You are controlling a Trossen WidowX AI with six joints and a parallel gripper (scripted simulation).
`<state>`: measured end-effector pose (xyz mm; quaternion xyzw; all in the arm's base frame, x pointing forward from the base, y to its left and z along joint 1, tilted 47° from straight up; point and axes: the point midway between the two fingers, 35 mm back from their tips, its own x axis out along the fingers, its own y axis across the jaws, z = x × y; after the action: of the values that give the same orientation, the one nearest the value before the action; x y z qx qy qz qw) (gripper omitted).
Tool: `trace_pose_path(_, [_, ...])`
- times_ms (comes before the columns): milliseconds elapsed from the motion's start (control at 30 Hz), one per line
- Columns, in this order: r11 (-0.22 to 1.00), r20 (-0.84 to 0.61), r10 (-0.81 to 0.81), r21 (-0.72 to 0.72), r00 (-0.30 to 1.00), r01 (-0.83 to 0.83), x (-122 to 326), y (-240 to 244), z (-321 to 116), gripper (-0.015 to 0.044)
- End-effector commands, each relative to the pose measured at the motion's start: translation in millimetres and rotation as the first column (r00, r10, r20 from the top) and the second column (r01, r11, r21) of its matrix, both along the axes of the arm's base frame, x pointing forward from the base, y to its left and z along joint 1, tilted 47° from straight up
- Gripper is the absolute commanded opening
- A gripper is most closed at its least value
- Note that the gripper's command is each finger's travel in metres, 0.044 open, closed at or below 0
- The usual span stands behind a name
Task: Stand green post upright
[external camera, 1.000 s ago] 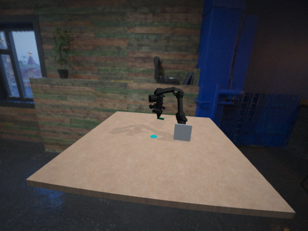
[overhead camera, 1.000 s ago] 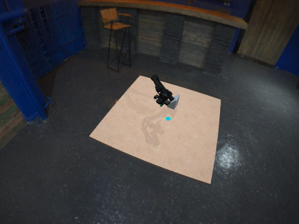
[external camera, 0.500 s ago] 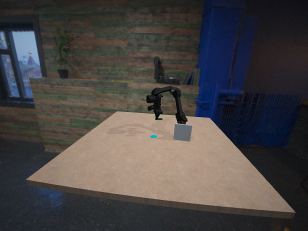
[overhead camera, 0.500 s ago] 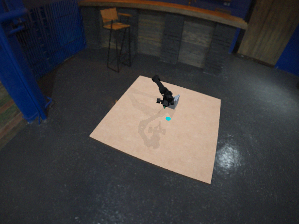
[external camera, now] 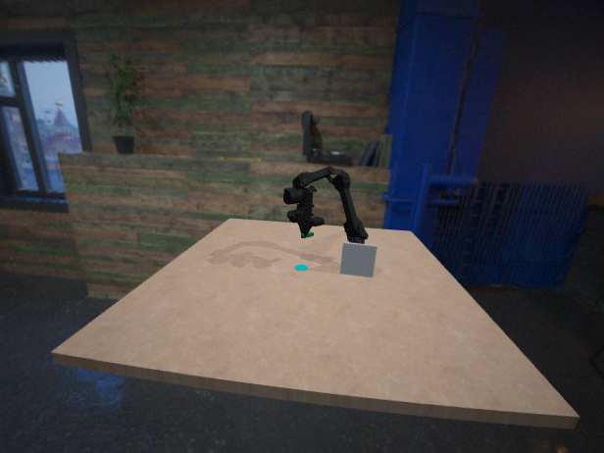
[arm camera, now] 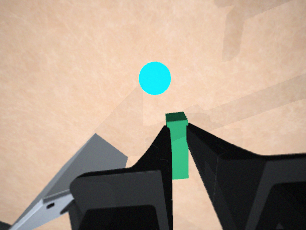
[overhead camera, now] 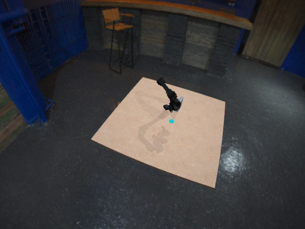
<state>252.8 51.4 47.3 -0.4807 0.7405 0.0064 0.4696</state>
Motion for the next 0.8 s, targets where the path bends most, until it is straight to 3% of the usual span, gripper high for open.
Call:
trace_pose_path(0, [0.996, -0.097, 0.093, 0.016, 0.991, -0.092, 2.4, 7.9, -9.0, 0.0023])
trace_pose_path(200, [0.973, -0.234, 0.231, 0.052, 0.945, -0.225, 4.2, 18.0, -20.7, 0.0023])
trace_pose_path(767, [0.972, -0.243, 0.219, 0.134, 0.945, -0.191, -0.6, 12.7, -25.0, 0.0023])
